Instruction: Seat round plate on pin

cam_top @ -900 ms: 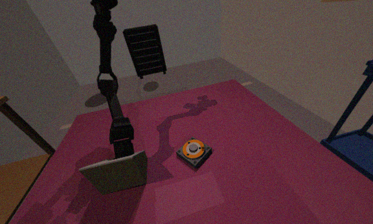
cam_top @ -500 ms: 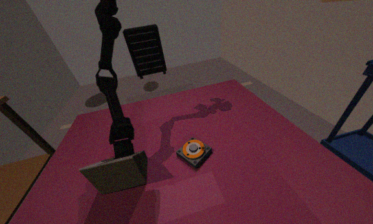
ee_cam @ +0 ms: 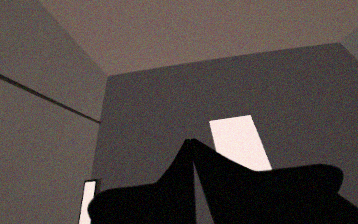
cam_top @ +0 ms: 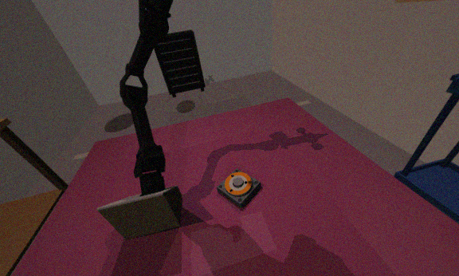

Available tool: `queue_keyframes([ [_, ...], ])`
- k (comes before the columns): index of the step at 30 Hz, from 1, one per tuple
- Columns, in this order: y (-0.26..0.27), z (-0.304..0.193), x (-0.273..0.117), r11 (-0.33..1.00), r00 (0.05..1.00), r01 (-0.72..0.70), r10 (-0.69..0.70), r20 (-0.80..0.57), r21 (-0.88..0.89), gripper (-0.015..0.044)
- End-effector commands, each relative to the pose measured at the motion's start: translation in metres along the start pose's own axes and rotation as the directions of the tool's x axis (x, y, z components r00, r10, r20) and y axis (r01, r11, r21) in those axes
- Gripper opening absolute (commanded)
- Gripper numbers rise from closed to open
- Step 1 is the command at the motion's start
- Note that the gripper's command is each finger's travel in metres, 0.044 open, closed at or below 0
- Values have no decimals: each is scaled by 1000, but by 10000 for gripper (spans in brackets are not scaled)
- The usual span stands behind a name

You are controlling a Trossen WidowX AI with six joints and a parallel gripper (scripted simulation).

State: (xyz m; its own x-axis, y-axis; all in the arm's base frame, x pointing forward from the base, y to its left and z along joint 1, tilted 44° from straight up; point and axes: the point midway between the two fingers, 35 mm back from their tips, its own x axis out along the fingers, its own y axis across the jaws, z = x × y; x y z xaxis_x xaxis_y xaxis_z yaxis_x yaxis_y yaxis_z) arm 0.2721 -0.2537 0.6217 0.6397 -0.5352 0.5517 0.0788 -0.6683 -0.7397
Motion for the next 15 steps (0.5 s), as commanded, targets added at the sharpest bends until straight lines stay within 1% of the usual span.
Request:
queue_keyframes([
  [1,55,53,9,980,979,-151,130,158,132,0],
  [6,101,109,5,915,918,-323,241,315,240,0],
  [7,117,126,2,883,889,-385,277,365,269,0],
  [12,167,184,-19,727,758,-600,382,529,334,0],
  [14,182,202,-28,664,706,-665,410,577,342,0],
  [15,195,219,-38,600,655,-722,433,619,345,0],
])
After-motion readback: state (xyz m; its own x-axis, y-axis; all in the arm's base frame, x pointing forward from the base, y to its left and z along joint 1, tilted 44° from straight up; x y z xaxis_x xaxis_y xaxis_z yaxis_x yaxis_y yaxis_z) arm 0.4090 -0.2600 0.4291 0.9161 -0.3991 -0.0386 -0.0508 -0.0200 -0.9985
